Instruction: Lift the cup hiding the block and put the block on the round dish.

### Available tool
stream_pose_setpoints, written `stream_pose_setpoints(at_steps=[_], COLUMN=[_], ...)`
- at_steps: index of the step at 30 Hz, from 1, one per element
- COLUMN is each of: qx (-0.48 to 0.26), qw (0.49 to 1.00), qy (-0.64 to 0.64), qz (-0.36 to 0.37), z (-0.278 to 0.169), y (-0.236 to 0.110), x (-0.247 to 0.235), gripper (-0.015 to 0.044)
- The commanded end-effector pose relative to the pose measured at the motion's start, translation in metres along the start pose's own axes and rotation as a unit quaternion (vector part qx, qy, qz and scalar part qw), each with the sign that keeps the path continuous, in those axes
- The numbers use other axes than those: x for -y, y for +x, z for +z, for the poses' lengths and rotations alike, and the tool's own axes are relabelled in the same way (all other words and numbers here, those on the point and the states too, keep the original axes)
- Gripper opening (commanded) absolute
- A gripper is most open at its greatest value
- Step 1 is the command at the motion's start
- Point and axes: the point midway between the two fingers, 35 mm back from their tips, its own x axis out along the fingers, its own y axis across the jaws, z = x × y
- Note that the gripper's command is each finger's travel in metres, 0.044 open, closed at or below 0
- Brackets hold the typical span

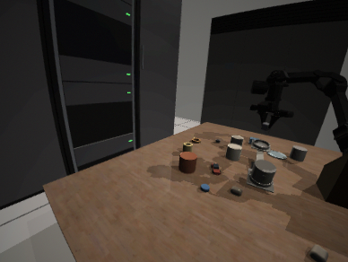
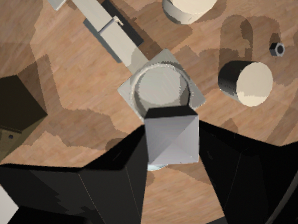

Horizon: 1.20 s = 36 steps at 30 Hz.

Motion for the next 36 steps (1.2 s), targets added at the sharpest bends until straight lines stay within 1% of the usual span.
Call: stream_pose_setpoints(at_steps=[1, 18, 36], qx=[0.005, 0.016, 0.007], qw=[1.0, 1.0, 1.0], qy=[0.003, 0.005, 0.004], qz=[0.005, 0.011, 0.003], z=[-0.012, -0.067, -0.125], y=[0.006, 0.046, 0.081], x=[0.001, -0.001, -0.017], gripper=[0.0, 0.0, 0.0])
